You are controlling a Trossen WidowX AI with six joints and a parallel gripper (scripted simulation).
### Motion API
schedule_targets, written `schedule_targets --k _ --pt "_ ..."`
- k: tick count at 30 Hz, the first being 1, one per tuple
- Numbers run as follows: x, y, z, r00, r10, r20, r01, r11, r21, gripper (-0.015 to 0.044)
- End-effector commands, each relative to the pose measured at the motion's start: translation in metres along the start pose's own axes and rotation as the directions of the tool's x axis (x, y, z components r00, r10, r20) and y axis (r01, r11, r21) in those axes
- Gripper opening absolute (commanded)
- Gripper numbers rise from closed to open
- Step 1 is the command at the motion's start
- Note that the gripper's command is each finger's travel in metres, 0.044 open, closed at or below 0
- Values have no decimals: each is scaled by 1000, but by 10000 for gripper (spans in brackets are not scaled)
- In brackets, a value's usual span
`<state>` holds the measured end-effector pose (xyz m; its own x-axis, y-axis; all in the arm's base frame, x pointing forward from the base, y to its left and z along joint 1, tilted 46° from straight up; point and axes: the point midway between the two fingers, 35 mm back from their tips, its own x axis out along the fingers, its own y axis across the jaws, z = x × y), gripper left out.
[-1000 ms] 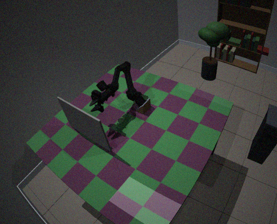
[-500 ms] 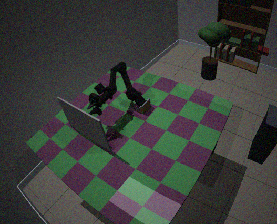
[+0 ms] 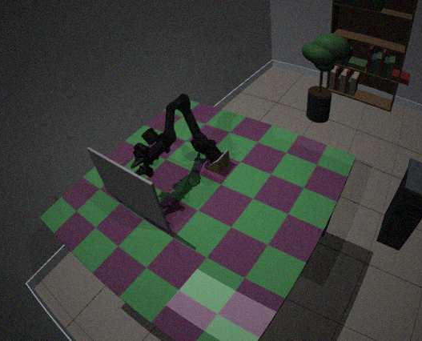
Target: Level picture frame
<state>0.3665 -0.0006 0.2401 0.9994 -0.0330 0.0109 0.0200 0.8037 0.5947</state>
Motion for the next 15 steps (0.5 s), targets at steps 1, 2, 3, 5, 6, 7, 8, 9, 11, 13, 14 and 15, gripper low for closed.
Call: schedule_targets --k 1,2,3,5,6,7,8,9,11,13,14,15 --pt "7 2 1 1000 6 1 -6 1000 4 260" --pt "9 2 1 1000 6 1 -6 1000 4 260" --pt "10 2 1 1000 6 1 -6 1000 4 260" --pt "14 2 1 1000 6 1 -6 1000 4 260" --pt "15 2 1 1000 6 1 -6 1000 4 260" --pt "17 2 1 1000 7 1 -7 1000 4 260" --pt "19 2 1 1000 7 2 -7 1000 4 260" --pt "20 2 1 1000 7 2 -7 1000 4 260" --pt "23 1 1 1000 7 2 -7 1000 4 260" --pt "26 1 0 1000 7 2 -7 1000 4 260" --pt "27 1 0 1000 7 2 -7 1000 4 260" --pt "28 1 0 1000 7 2 -7 1000 4 260"
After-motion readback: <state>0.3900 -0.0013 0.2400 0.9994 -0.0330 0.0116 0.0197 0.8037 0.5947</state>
